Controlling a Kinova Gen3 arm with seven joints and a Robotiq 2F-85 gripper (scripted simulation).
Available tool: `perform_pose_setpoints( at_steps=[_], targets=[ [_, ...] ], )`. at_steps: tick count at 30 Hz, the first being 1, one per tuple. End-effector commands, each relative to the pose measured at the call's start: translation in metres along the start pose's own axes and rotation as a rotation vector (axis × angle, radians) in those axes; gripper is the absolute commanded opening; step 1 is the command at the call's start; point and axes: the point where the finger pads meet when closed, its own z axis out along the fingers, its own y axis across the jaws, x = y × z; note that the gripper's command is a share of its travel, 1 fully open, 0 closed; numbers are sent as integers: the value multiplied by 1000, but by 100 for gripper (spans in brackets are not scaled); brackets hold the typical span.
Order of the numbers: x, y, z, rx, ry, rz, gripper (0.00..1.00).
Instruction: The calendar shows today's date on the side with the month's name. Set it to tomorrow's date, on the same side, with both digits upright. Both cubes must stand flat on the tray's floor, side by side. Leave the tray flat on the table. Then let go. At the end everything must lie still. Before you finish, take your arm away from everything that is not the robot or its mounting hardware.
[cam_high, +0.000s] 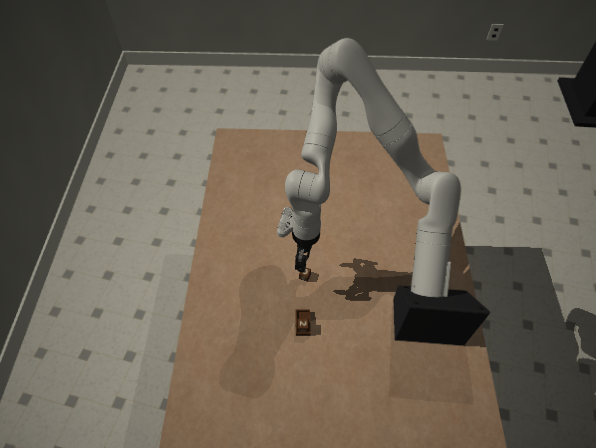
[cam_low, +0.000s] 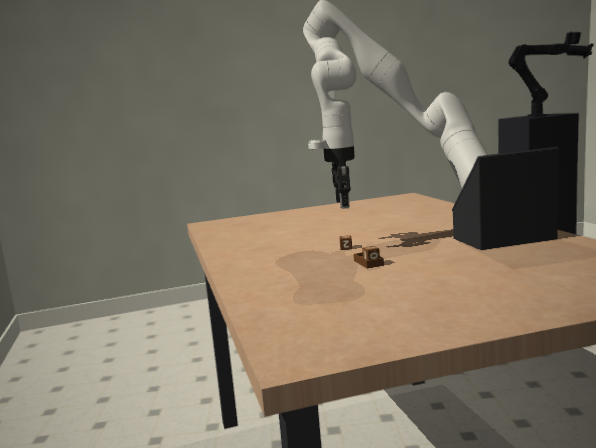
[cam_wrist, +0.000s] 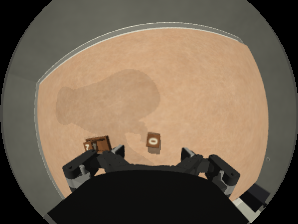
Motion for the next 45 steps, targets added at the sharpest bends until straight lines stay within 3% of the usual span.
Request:
perform_pose_setpoints(
  at_steps=[1, 12, 27, 29, 45],
  targets=[
    [0, 0, 0, 0, -1, -31, 100],
    [-1, 0, 2, -2, -3, -261, 100],
    [-2, 0, 6, -2, -5, -825, 100],
    [-2, 0, 6, -2, -5, -825, 100],
    [-2, 0, 9, 1, -2, -1313, 100]
  ],
)
